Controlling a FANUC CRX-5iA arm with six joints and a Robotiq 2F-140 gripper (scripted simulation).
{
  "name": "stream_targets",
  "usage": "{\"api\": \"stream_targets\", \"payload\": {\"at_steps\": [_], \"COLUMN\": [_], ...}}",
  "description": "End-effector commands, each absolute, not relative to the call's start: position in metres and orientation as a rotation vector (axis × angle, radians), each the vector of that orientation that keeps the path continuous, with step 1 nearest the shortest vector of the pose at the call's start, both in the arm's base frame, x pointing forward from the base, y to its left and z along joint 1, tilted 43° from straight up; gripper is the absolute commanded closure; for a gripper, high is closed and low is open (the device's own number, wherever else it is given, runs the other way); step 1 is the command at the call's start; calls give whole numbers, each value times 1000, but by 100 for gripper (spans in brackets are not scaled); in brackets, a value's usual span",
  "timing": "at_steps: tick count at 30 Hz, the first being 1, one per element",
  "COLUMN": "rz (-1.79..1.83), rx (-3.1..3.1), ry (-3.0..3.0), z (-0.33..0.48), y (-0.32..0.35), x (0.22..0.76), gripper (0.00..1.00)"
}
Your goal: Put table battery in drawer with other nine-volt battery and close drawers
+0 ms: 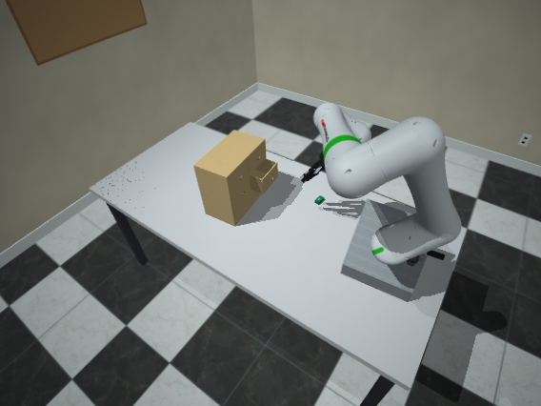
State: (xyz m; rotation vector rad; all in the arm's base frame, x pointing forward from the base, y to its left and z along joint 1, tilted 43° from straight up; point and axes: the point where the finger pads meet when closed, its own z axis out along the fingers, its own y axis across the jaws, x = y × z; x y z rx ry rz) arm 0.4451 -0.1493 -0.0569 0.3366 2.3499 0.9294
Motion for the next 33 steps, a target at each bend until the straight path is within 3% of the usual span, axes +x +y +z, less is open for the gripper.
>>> {"api": "stream_targets", "payload": {"at_steps": [1,17,33], "rz": [981,1131,1154], "rx": [277,81,46], "ry": [2488,2850,2906], "z": [-46,-17,-13], "y": [-160,-186,-190], "x": [430,389,383], "gripper": [80,80,80]}}
